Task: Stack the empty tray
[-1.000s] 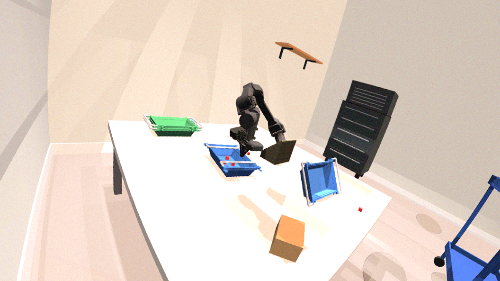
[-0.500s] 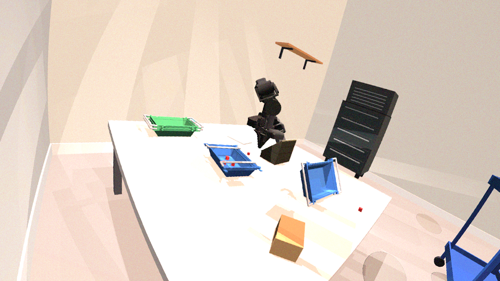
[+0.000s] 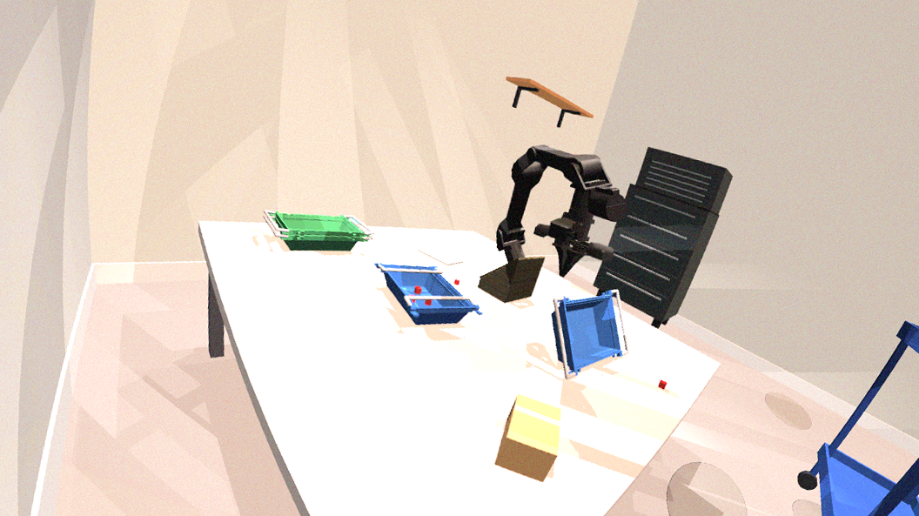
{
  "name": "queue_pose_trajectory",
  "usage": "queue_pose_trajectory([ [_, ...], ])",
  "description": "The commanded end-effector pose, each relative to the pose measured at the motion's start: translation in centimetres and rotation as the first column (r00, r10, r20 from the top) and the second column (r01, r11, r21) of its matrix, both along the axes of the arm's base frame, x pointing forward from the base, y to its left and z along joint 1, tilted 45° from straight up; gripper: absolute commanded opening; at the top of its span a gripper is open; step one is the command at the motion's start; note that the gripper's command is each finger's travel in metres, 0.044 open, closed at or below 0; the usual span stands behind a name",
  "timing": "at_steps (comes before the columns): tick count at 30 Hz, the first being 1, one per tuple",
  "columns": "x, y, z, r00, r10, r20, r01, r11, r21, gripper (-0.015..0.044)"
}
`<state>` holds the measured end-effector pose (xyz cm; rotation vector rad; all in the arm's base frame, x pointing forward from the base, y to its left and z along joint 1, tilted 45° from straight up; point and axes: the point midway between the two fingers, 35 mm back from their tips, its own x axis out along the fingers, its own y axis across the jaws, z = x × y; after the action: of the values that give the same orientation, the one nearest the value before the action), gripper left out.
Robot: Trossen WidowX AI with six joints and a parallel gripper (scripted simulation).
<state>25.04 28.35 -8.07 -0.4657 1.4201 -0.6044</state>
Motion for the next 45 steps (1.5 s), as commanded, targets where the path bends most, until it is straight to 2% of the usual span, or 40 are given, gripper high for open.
queue_pose_trajectory([
  [1, -5.9, 3.2, -2.1, 1.000, -0.005, -0.002, 0.005, 1.000, -0.004, 0.0000],
  [5, -11.1, 4.9, -3.7, 0.999, -0.040, -0.004, 0.040, 0.999, -0.029, 0.0000],
  [9, -13.4, 5.4, -4.3, 0.998, -0.060, -0.002, 0.060, 0.997, -0.046, 0.0000],
  [18, -13.4, 5.2, -4.6, 0.998, -0.060, -0.002, 0.060, 0.997, -0.046, 0.0000],
  [39, -13.3, 0.4, -9.9, 0.998, -0.060, -0.001, 0.060, 0.997, -0.046, 0.0000],
  [45, -13.3, 0.0, -10.2, 0.998, -0.060, -0.001, 0.060, 0.997, -0.046, 0.0000],
])
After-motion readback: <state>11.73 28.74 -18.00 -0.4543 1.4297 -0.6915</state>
